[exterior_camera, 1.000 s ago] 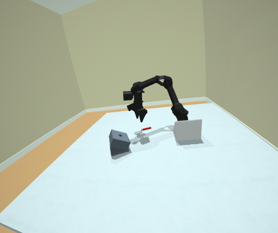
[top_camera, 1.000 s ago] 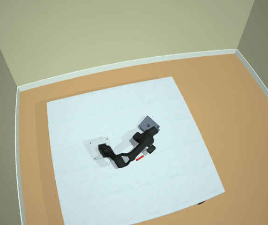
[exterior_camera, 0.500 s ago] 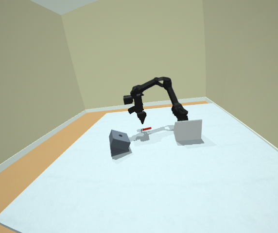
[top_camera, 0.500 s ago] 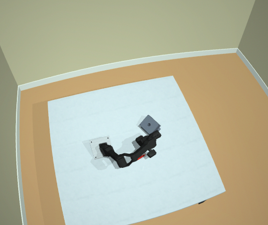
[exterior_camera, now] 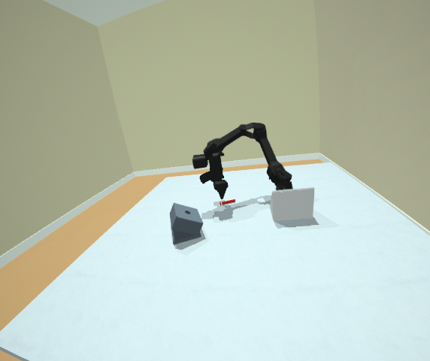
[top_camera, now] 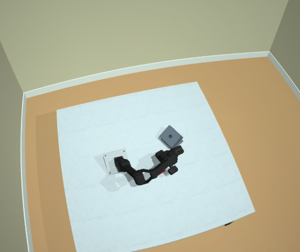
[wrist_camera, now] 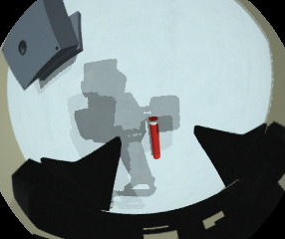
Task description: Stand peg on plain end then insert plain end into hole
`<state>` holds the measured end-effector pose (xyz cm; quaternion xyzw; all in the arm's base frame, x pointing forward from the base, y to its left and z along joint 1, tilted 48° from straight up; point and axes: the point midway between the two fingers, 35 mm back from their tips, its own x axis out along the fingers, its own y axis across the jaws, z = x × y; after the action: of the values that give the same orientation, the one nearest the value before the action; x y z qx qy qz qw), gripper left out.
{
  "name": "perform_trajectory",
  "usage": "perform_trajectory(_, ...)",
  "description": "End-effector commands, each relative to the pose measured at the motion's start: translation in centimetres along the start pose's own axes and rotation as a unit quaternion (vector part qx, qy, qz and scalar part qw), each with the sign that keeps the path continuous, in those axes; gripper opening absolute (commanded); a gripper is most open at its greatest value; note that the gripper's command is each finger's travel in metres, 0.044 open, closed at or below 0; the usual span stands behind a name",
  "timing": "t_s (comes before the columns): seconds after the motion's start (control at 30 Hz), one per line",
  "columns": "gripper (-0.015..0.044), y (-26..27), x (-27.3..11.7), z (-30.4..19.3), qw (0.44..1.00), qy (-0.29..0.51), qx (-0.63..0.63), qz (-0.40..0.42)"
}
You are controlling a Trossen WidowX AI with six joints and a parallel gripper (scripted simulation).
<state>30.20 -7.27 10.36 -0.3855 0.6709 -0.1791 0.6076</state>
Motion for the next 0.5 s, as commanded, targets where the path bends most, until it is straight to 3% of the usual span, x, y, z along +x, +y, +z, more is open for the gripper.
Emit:
perform_trajectory(0.0, 0.044, 0.1, 0.8, -0.2, 1.0, 0.004, -0.005, -0.001)
perform_trajectory(0.47, 0.044, 0.1, 3.0, -0.4, 1.0, 0.005, -0.005, -0.002)
